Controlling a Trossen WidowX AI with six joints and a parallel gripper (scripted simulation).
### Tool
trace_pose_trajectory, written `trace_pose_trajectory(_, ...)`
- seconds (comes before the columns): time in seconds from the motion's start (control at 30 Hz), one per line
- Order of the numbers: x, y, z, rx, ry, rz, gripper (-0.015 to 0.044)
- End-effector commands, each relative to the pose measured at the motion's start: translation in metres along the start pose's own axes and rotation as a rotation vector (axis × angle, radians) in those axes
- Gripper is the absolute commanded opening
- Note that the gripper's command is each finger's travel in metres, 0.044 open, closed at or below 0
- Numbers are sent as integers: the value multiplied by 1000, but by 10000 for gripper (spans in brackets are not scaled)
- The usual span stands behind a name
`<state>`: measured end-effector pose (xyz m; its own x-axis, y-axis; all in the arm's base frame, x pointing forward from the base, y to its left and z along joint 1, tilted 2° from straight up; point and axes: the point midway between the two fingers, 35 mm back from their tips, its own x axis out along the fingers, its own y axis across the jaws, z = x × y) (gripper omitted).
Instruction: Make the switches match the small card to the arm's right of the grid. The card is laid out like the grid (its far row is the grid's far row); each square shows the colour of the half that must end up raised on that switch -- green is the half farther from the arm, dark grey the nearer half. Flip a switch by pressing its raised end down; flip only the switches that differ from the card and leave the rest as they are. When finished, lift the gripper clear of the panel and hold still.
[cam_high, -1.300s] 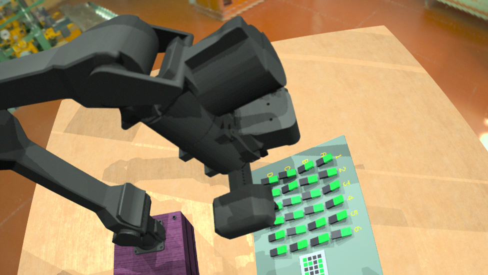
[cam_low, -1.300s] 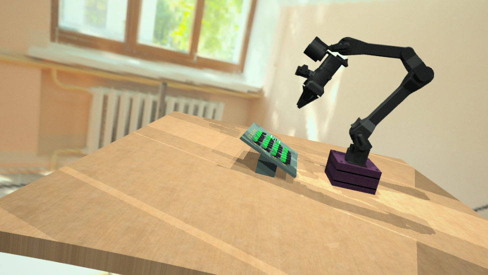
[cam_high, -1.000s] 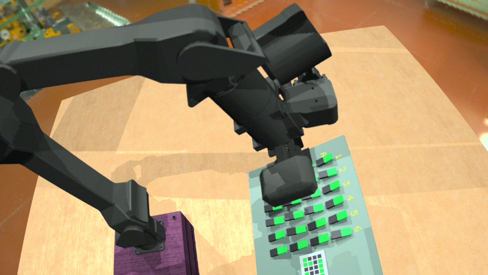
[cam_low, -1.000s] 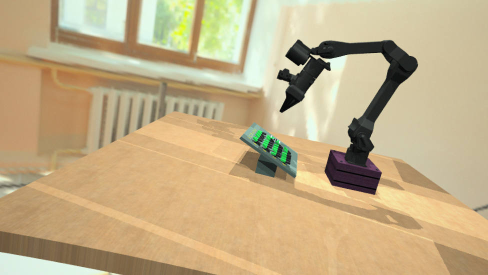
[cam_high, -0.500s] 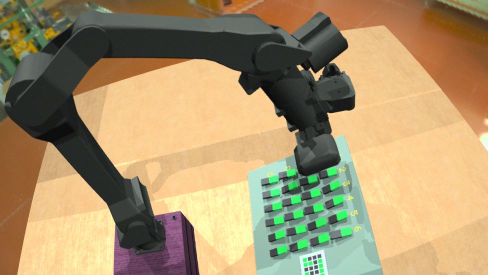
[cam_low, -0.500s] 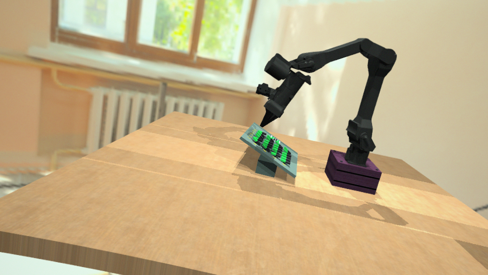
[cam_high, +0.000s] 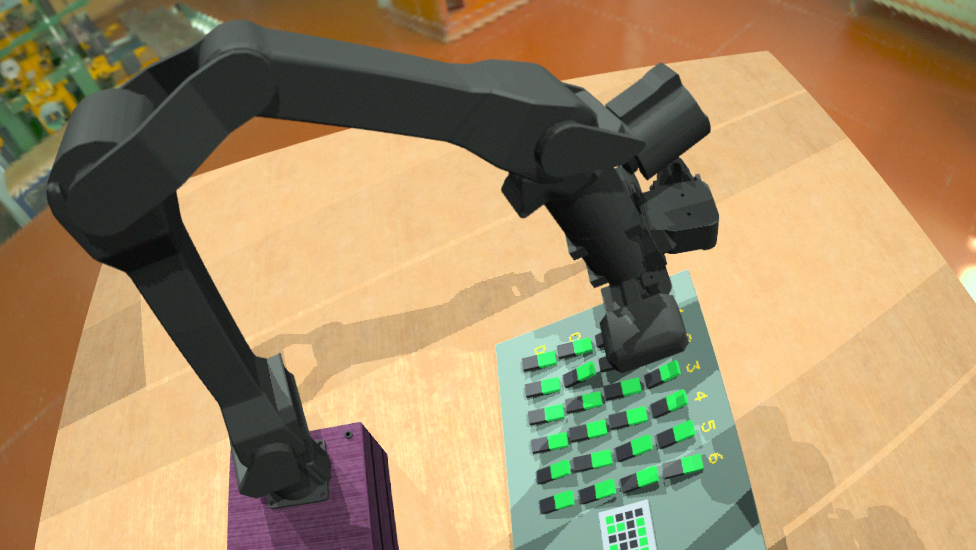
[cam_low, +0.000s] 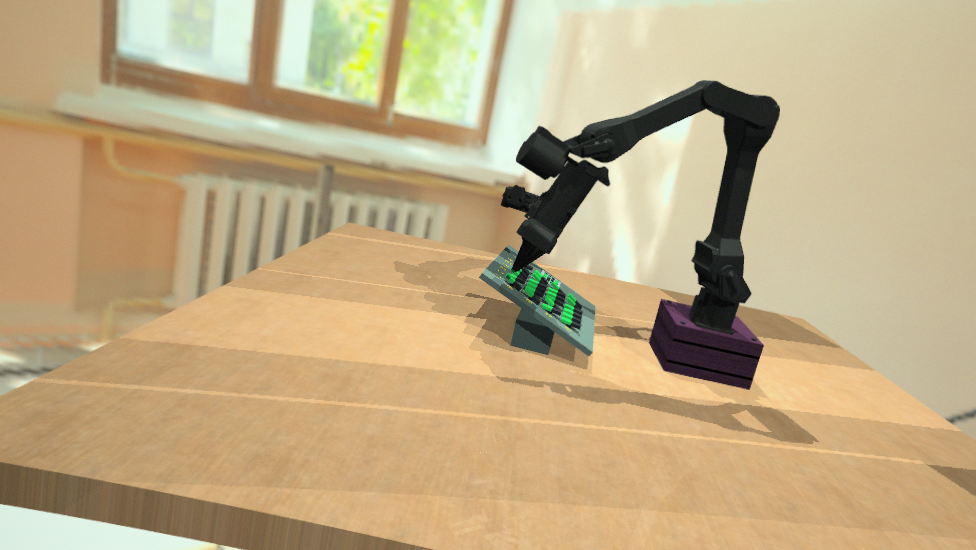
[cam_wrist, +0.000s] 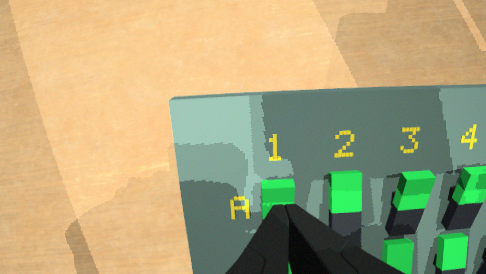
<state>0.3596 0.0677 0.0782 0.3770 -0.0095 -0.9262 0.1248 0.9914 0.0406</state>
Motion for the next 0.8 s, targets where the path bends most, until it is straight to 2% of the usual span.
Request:
trace_pose_trajectory(0.0,7,1,-1,-3,6,4,0)
trace_pose_trajectory(0.77,11,1,-1,-3,6,4,0)
